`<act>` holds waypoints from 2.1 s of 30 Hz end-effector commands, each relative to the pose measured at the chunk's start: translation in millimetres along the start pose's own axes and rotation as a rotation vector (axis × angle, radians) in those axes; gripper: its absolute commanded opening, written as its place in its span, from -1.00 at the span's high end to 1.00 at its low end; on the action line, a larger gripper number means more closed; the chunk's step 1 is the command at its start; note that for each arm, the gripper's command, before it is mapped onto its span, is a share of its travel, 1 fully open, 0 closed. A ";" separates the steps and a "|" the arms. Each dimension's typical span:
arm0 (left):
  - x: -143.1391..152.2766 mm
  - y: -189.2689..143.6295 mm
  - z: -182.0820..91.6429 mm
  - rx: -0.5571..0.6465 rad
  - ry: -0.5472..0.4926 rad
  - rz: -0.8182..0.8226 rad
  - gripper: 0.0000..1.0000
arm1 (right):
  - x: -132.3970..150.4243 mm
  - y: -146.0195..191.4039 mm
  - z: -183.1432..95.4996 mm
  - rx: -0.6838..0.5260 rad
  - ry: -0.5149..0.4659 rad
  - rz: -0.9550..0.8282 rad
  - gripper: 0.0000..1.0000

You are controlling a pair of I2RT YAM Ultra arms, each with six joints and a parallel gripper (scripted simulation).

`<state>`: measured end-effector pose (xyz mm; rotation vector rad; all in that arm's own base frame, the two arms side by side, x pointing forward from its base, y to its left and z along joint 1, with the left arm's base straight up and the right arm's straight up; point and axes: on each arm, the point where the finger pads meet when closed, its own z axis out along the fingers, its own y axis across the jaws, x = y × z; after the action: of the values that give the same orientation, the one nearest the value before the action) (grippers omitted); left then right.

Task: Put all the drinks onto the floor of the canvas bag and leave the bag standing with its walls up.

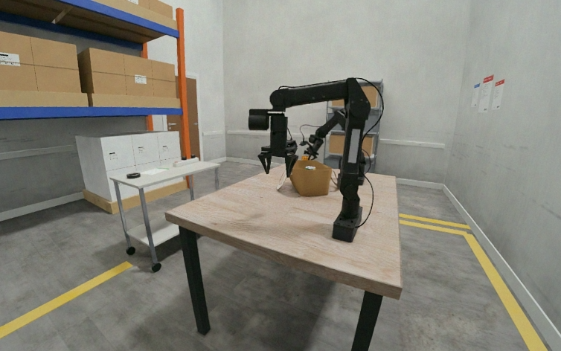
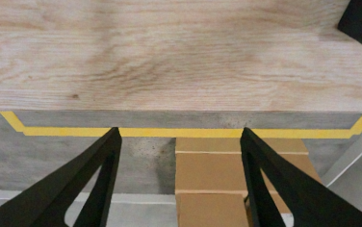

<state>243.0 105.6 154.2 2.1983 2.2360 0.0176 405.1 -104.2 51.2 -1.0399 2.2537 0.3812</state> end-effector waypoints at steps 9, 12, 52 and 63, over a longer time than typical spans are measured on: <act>-4.1 -2.4 -1.8 0.007 -0.008 0.000 -0.73 | -26.3 -9.6 -30.1 0.057 -0.029 -0.036 -0.40; -4.1 -2.4 -1.8 0.007 -0.008 0.000 -0.73 | -32.9 -5.7 -38.0 0.045 -0.033 -0.025 -0.40; -4.1 -2.4 -1.8 0.007 -0.008 0.000 -0.73 | -94.8 -3.5 -95.5 0.062 -0.083 -0.063 -0.40; -4.1 -2.4 -1.8 0.007 -0.008 0.000 -0.73 | -107.4 0.4 -111.8 0.058 -0.084 -0.068 -0.40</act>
<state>243.0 105.6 154.2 2.1983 2.2360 0.0176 408.3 -106.4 152.8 -1.0427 2.2471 0.3614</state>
